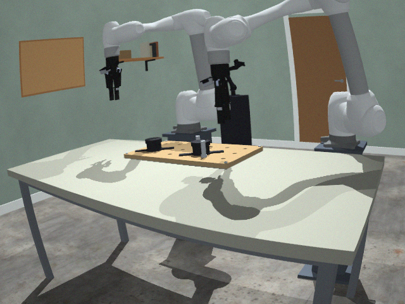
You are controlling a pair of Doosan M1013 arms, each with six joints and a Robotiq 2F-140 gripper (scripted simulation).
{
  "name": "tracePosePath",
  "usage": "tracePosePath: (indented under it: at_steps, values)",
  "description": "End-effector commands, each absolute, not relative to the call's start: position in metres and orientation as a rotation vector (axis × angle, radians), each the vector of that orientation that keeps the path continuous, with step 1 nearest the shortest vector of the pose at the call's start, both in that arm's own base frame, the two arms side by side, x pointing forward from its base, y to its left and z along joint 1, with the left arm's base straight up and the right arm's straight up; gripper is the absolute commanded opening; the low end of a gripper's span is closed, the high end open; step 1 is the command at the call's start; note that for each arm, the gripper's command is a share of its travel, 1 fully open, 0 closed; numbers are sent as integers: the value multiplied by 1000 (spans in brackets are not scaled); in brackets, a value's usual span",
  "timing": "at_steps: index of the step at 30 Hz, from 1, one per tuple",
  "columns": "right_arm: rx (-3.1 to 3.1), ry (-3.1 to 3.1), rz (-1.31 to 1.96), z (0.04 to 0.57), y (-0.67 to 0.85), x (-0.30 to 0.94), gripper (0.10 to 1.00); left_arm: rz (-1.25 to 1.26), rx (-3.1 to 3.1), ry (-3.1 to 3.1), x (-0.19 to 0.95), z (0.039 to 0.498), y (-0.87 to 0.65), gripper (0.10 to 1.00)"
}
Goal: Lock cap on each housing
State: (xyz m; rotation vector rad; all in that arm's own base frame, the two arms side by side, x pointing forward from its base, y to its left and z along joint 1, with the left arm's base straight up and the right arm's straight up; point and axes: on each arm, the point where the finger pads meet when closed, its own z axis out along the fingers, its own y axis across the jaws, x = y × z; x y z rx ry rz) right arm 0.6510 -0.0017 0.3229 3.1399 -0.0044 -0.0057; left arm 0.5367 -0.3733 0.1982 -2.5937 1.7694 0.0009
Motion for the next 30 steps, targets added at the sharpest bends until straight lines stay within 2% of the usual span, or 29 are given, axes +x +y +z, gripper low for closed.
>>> tracePosePath:
  at_steps: [1,30]
  values:
    - [3140,-4,-4,324,-2,651,328,-2,-2519,1876,530,190,-400,695]
    - [3140,-4,-4,324,-2,651,328,-2,-1990,2431,484,140,-552,695]
